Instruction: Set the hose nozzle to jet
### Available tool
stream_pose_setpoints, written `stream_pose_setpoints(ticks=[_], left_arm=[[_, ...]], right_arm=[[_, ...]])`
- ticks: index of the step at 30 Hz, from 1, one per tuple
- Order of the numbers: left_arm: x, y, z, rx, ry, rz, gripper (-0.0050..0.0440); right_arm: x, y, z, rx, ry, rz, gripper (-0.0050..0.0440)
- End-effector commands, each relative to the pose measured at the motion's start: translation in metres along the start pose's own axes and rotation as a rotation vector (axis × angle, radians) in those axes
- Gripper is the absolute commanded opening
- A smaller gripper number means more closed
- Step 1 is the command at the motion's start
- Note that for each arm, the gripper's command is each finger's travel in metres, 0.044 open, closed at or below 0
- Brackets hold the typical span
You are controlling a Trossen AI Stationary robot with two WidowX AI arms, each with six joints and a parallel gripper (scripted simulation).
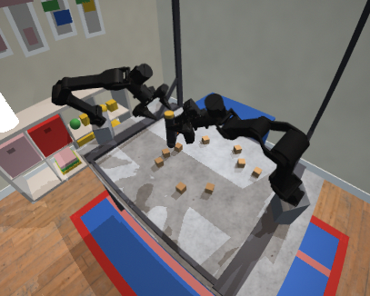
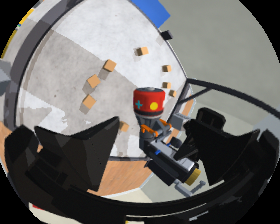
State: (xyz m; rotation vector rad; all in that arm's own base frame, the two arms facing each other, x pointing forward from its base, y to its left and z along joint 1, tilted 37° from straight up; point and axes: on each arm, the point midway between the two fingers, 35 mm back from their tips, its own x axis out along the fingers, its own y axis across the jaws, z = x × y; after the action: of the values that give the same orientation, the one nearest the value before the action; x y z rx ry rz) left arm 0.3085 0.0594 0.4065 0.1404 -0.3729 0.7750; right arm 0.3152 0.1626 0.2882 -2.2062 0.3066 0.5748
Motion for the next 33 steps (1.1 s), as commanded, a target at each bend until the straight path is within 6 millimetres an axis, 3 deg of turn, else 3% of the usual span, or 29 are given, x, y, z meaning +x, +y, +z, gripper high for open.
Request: stream_pose_setpoints(ticks=[1,33], left_arm=[[0.0,0.003,0.012,-0.034,-0.026,0.0,0.0169],[0.0,0.003,0.012,-0.034,-0.026,0.0,0.0169]], right_arm=[[0.003,0.0,-0.001,0.0,-0.001,-0.003,0.0406],[0.054,0.002,0.0,-0.007,-0.002,0.003,0.0406]])
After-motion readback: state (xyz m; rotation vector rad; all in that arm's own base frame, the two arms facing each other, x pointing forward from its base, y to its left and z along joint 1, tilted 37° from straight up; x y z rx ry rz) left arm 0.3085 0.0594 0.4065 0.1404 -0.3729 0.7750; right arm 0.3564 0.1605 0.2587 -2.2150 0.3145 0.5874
